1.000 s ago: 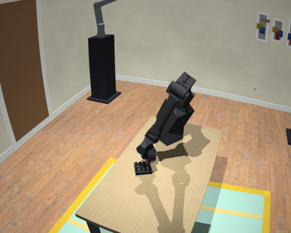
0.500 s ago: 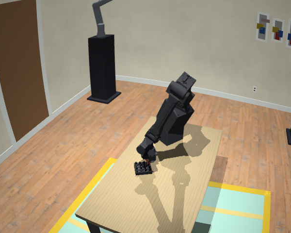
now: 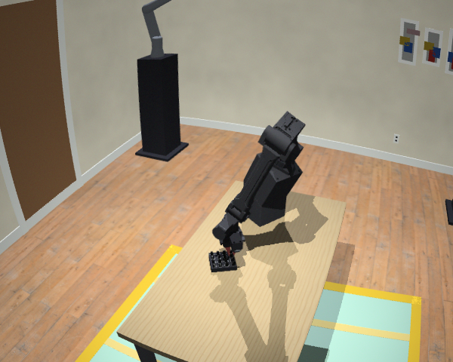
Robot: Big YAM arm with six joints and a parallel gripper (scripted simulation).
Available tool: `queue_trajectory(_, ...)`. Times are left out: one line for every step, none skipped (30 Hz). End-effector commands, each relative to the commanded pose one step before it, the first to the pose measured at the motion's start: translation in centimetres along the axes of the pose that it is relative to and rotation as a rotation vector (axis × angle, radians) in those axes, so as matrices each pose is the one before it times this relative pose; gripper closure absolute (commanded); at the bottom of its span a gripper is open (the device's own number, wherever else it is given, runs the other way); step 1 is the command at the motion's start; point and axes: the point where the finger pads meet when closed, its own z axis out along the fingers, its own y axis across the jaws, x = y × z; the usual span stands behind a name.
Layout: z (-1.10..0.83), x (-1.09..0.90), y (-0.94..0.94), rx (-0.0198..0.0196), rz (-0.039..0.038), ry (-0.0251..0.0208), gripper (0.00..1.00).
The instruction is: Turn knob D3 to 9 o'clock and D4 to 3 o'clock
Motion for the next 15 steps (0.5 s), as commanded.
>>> queue_trajectory(-0.129,-0.656,-0.389,0.00831,-0.02114,-0.01409,0.81)
queue_trajectory(0.0,0.0,0.0,0.0,0.0,0.0,0.81)
queue_trajectory(0.0,0.0,0.0,0.0,0.0,0.0,0.81)
queue_trajectory(0.0,0.0,0.0,0.0,0.0,0.0,0.81)
queue_trajectory(0.0,0.0,0.0,0.0,0.0,0.0,0.81)
queue_trajectory(0.0,0.0,0.0,0.0,0.0,0.0,0.81)
queue_trajectory(0.0,0.0,0.0,0.0,0.0,0.0,0.81)
queue_trajectory(0.0,0.0,0.0,0.0,0.0,0.0,0.81)
queue_trajectory(-0.018,-0.007,-0.007,0.00016,-0.00004,-0.00012,0.81)
queue_trajectory(-0.114,-0.046,-0.044,0.00103,-0.00027,-0.00079,0.81)
queue_trajectory(-0.284,-0.113,-0.109,0.00257,0.0009,-0.00196,0.81)
queue_trajectory(-0.423,-0.079,-0.132,0.00266,0.00382,-0.00146,0.81)
queue_trajectory(-0.239,0.345,-0.018,-0.00103,0.00925,0.00301,0.81)
queue_trajectory(-0.244,0.302,0.052,-0.00076,0.00652,0.00215,0.81)
queue_trajectory(-0.186,0.004,0.004,-0.00002,0.00001,0.00003,0.81)
